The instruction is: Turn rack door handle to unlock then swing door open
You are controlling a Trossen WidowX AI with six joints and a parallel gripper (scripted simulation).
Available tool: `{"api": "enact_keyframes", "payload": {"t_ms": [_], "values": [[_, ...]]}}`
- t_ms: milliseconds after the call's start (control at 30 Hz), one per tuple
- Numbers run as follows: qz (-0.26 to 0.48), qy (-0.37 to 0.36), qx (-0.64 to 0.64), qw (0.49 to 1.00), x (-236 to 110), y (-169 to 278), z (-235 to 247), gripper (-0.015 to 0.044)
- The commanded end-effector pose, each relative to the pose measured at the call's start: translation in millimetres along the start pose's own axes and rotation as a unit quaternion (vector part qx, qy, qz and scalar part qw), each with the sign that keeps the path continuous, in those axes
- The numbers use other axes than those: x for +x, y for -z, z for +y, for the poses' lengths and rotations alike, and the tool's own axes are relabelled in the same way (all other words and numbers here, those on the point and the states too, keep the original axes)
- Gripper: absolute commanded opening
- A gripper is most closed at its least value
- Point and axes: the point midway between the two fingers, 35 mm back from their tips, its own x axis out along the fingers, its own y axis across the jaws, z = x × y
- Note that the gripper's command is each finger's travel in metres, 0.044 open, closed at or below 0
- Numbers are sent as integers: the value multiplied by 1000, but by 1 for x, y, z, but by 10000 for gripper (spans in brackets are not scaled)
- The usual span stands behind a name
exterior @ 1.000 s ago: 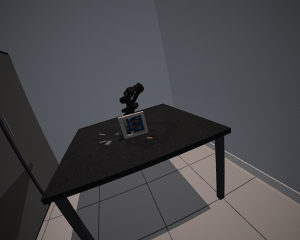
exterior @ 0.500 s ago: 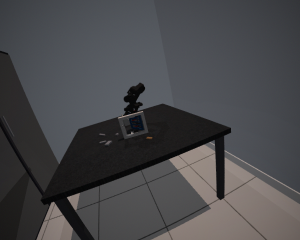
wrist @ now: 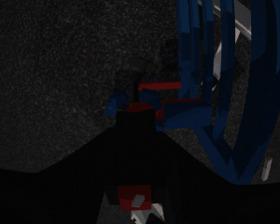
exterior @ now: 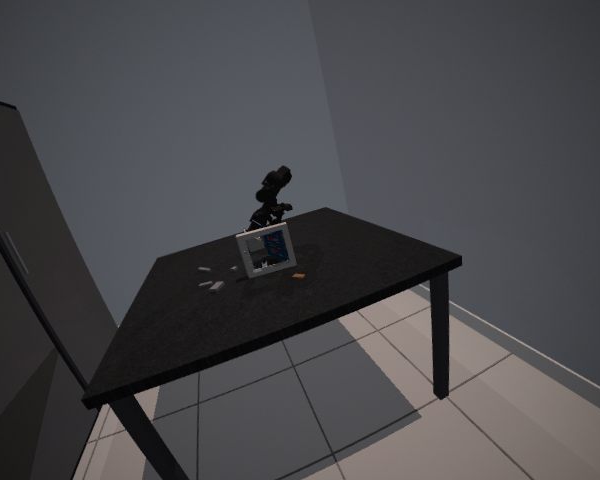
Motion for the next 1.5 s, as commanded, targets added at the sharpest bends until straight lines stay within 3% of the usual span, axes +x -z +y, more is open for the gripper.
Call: {"api": "enact_keyframes", "payload": {"t_ms": [0, 900, 1400, 1467], "values": [[-3, -1, 37, 999, -1, -3, 9, 16], [-3, -3, 223, 975, -1, -26, 57, 16], [-3, -3, 227, 974, -1, -27, 58, 16], [-3, -3, 227, 974, -1, -27, 58, 68]]}}
